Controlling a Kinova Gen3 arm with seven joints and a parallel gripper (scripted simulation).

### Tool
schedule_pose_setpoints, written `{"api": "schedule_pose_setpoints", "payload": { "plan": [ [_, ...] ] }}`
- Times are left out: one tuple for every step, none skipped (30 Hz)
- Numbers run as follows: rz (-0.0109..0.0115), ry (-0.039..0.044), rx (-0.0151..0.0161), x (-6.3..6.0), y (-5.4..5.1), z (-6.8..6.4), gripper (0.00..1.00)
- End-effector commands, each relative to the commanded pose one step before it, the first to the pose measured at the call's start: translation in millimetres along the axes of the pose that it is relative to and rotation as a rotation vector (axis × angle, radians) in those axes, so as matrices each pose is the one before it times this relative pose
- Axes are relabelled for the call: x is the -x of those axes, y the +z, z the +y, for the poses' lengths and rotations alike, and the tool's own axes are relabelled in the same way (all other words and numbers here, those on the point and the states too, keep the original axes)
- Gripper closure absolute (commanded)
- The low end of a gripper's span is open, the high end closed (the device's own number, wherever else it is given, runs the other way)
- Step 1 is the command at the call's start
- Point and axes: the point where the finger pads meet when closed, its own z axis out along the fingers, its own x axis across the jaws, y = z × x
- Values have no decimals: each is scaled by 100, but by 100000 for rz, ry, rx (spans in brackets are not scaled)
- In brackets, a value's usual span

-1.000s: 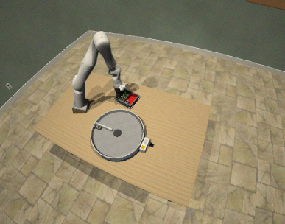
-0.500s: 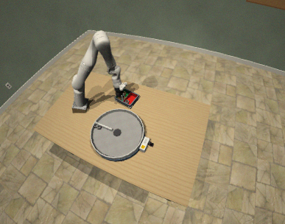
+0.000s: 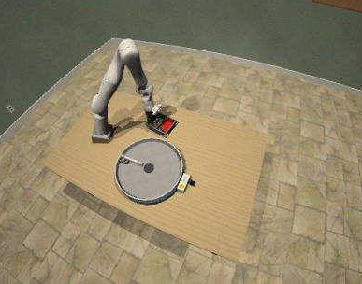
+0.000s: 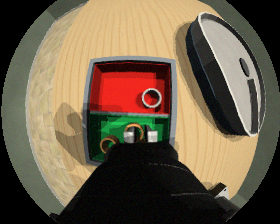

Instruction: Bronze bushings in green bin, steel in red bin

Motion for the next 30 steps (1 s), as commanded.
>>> {"api": "schedule_pose_setpoints", "payload": {
  "plan": [
    [-85,-7,-96,31,-38,-29,58],
    [0,0,0,0,0,0,58],
    [0,0,0,0,0,0,58],
    [0,0,0,0,0,0,58],
    [0,0,0,0,0,0,58],
    [0,0,0,0,0,0,58],
    [0,0,0,0,0,0,58],
    [0,0,0,0,0,0,58],
    [0,0,0,0,0,0,58],
    [0,0,0,0,0,0,58],
    [0,0,0,0,0,0,58],
    [0,0,0,0,0,0,58],
    [0,0,0,0,0,0,58],
    [2,1,2,-8,-97,16,58],
    [2,1,2,-8,-97,16,58],
    [2,1,2,-8,-97,16,58],
    [2,1,2,-8,-97,16,58],
    [2,1,2,-8,-97,16,58],
    [0,0,0,0,0,0,58],
    [0,0,0,0,0,0,58],
    [0,0,0,0,0,0,58],
    [0,0,0,0,0,0,58],
    [0,0,0,0,0,0,58],
    [0,0,0,0,0,0,58],
    [0,0,0,0,0,0,58],
    [0,0,0,0,0,0,58],
    [0,0,0,0,0,0,58],
    [0,0,0,0,0,0,58],
    [14,-30,34,3,-49,26,58],
    [-1,3,-4,1,-61,7,58]
  ]
}}
